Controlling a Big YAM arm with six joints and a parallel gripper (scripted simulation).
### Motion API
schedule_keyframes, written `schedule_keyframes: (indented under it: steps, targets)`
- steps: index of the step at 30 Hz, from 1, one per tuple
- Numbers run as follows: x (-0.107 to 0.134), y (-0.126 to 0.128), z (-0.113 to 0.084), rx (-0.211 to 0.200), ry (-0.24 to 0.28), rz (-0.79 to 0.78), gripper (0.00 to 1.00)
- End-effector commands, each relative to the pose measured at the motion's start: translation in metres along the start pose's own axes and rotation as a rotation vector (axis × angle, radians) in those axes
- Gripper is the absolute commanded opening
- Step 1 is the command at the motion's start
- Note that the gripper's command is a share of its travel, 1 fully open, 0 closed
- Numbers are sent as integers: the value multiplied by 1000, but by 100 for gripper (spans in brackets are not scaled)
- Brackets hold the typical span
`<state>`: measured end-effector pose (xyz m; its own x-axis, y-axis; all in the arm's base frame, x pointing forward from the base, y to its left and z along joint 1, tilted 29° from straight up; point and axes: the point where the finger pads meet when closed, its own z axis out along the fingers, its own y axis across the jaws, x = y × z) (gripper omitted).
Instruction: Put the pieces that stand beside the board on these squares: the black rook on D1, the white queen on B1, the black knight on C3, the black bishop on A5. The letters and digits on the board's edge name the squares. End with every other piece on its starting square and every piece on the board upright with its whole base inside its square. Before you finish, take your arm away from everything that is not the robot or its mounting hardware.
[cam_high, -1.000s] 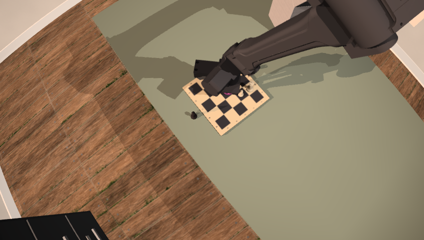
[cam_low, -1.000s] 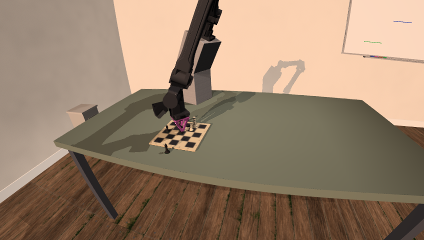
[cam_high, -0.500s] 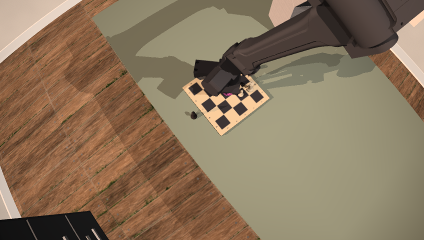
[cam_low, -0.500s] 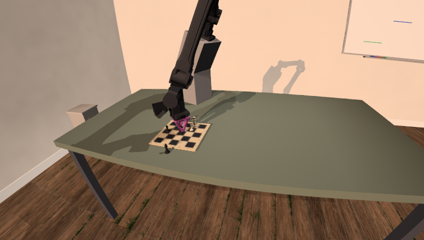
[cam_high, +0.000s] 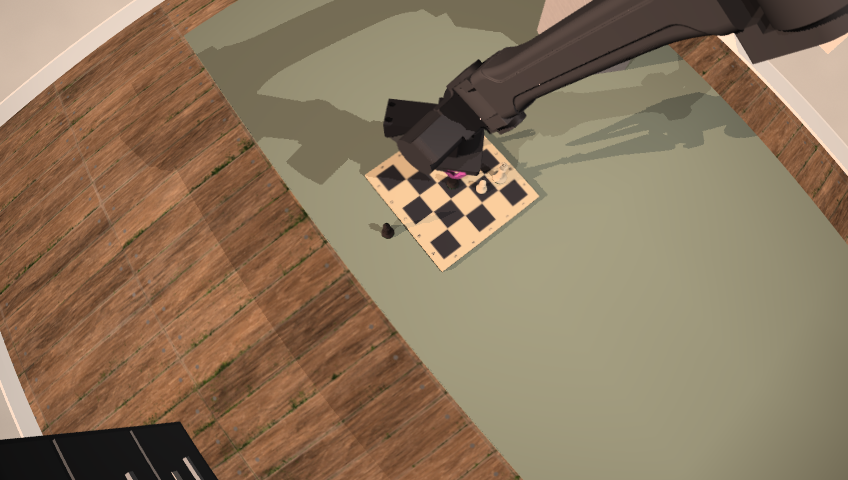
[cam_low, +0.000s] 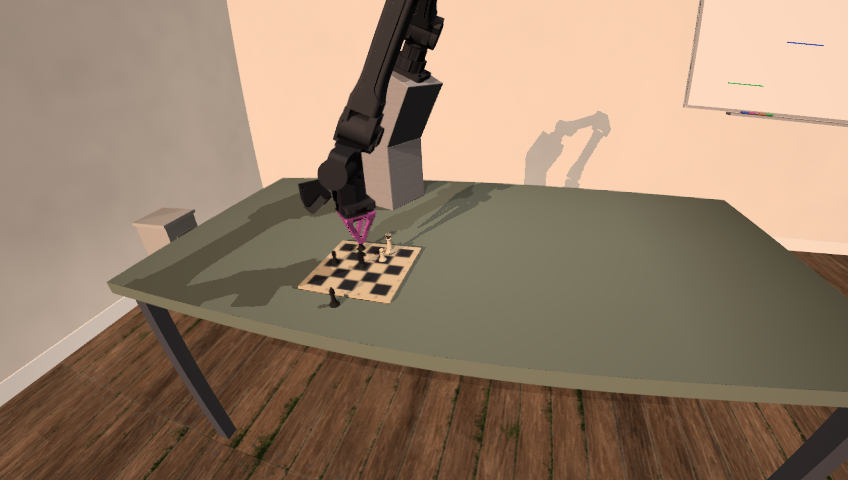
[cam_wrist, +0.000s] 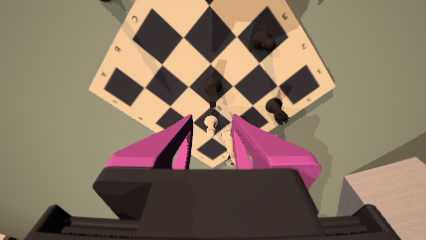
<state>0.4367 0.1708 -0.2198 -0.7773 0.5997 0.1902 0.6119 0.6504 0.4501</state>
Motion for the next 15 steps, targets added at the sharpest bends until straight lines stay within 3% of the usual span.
schedule_keyframes:
  steps: [1,4,5,10,14,15]
  targets:
    - [-7,6,-27,-12,-14,-14,35]
    - [-7,5,-32,-12,-14,-14,35]
    - [5,11,-30,-6,-1,-41,35]
    - [-7,5,-49,-11,-16,-14,35]
    - [6,-3,-37,15,11,-23,35]
    - [4,1,-38,7,5,-28,100]
